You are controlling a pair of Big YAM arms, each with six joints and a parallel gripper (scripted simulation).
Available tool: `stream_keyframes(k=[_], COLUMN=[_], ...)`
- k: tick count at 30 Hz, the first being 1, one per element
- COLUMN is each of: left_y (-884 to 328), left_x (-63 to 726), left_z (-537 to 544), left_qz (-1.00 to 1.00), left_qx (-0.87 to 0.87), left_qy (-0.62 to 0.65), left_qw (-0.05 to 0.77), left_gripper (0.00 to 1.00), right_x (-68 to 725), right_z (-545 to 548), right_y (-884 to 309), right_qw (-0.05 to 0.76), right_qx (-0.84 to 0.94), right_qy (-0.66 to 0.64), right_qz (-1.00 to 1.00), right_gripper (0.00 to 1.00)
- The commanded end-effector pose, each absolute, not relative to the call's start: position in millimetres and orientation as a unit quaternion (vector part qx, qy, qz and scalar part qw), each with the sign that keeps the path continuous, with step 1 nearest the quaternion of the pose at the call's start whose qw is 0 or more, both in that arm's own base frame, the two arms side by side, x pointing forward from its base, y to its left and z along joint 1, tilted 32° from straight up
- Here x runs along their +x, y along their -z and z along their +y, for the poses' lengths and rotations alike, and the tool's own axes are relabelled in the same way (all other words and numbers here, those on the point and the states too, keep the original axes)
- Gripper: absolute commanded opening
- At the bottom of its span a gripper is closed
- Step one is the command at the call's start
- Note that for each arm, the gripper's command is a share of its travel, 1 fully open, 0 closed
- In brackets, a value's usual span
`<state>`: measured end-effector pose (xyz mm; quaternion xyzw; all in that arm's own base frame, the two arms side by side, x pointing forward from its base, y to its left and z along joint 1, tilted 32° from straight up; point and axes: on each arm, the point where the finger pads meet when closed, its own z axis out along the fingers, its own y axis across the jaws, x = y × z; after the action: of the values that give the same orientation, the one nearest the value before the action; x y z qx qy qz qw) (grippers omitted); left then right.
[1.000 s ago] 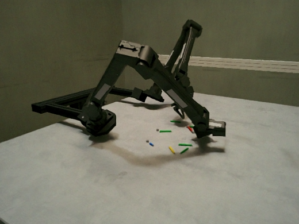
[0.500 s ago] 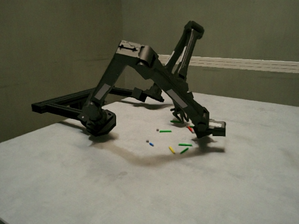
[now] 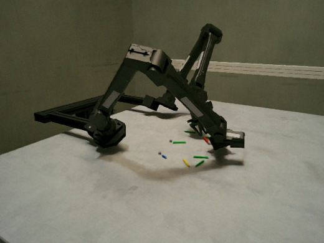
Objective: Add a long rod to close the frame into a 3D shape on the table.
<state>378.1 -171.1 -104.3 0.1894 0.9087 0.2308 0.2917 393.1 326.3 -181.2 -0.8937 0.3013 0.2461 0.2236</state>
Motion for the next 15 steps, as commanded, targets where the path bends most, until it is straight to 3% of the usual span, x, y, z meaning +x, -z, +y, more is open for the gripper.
stream_keyframes(k=[1,15], left_y=[107.5,104.9], left_x=[394.4,396.2], left_z=[-174.3,-177.4], left_qz=[0.907,0.906], left_qx=[0.187,0.184], left_qy=[-0.228,-0.223], left_qw=[0.300,0.309], left_gripper=[0.41,0.41], right_x=[403.1,403.1], right_z=[332.7,332.7], right_y=[178.7,178.7], right_qw=[0.231,0.231], right_qx=[-0.895,-0.895], right_qy=[-0.241,-0.241], right_qz=[0.297,0.297], right_gripper=[0.00,0.00])
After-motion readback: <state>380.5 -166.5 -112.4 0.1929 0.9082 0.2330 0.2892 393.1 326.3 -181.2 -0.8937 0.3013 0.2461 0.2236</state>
